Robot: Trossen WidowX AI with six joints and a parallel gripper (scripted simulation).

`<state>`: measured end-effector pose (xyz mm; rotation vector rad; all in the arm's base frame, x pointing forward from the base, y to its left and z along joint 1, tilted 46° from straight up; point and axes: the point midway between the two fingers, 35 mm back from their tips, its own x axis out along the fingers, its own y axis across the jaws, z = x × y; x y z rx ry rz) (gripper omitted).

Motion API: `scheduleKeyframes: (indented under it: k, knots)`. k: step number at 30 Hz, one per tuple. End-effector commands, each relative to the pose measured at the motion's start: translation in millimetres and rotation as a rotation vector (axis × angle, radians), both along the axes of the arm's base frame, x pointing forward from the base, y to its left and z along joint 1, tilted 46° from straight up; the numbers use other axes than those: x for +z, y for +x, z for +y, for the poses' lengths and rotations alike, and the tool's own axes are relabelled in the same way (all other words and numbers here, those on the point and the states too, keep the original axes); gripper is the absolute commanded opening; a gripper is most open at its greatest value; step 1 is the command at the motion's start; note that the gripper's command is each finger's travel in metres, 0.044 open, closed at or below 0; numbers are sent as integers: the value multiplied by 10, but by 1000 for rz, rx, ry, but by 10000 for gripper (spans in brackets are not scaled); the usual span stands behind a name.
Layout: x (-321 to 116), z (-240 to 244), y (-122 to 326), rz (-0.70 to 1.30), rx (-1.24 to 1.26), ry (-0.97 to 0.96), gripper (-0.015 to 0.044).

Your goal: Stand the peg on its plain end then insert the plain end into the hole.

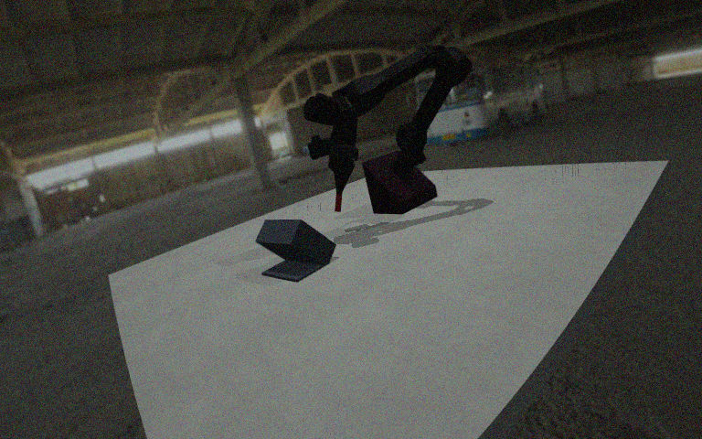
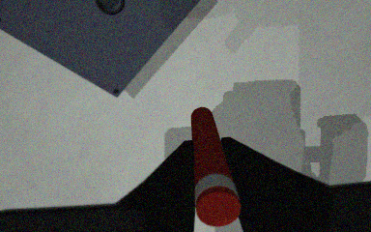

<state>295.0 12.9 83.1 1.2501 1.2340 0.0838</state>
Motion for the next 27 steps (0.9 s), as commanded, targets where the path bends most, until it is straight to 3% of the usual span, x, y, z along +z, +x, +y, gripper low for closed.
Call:
scheduleKeyframes:
  k: [1, 27]
  knots:
    - [-7, -17, 15, -13, -22, 7, 0]
    - [-26, -128, 126, -105, -134, 35, 0]
